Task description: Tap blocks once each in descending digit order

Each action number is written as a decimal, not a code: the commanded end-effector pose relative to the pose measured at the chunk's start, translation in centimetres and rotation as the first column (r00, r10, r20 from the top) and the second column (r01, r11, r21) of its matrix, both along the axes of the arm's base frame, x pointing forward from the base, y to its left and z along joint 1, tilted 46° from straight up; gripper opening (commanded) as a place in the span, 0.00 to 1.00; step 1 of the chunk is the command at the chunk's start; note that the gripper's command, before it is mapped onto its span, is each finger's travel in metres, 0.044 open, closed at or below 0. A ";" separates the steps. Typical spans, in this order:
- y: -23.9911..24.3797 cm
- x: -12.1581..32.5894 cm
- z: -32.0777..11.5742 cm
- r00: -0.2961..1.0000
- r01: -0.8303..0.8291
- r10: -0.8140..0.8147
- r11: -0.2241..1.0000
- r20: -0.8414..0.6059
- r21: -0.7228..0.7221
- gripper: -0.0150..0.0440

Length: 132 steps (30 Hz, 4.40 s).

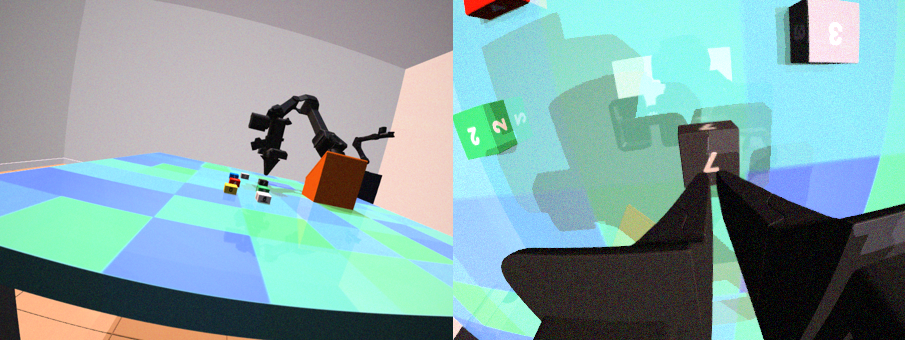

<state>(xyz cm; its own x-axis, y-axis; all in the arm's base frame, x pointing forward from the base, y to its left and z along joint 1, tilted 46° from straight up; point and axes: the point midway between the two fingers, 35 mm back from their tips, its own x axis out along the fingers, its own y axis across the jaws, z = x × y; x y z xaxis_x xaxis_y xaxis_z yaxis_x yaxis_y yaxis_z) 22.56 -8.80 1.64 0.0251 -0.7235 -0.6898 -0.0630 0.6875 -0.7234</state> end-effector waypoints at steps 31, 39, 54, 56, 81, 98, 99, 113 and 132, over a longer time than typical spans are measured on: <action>18.4 5.7 -5.3 1.000 0.003 -0.003 1.000 0.000 0.028 0.29; 23.0 5.3 -10.8 1.000 0.006 -0.006 1.000 0.013 0.016 0.29; 17.1 5.5 -16.4 1.000 0.006 -0.006 1.000 0.014 0.013 0.29; 17.1 5.5 -16.4 1.000 0.006 -0.006 1.000 0.014 0.013 0.29; 14.9 5.6 -18.5 1.000 0.006 -0.006 1.000 0.015 0.011 0.29; 22.0 5.5 -11.8 1.000 0.006 -0.006 1.000 0.014 0.016 0.29; 22.7 5.3 -11.0 1.000 0.006 -0.006 1.000 0.013 0.016 0.29; 16.4 11.5 -3.6 1.000 0.004 -0.004 1.000 0.014 0.016 0.29; 8.6 12.7 -7.4 1.000 0.006 -0.006 1.000 0.015 0.006 0.29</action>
<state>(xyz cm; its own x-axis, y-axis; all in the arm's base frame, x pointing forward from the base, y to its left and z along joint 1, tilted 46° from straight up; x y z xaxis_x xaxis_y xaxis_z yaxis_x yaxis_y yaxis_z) 35.35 0.08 -5.25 0.0207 -0.7164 -0.6974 -0.0375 0.6965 -0.7166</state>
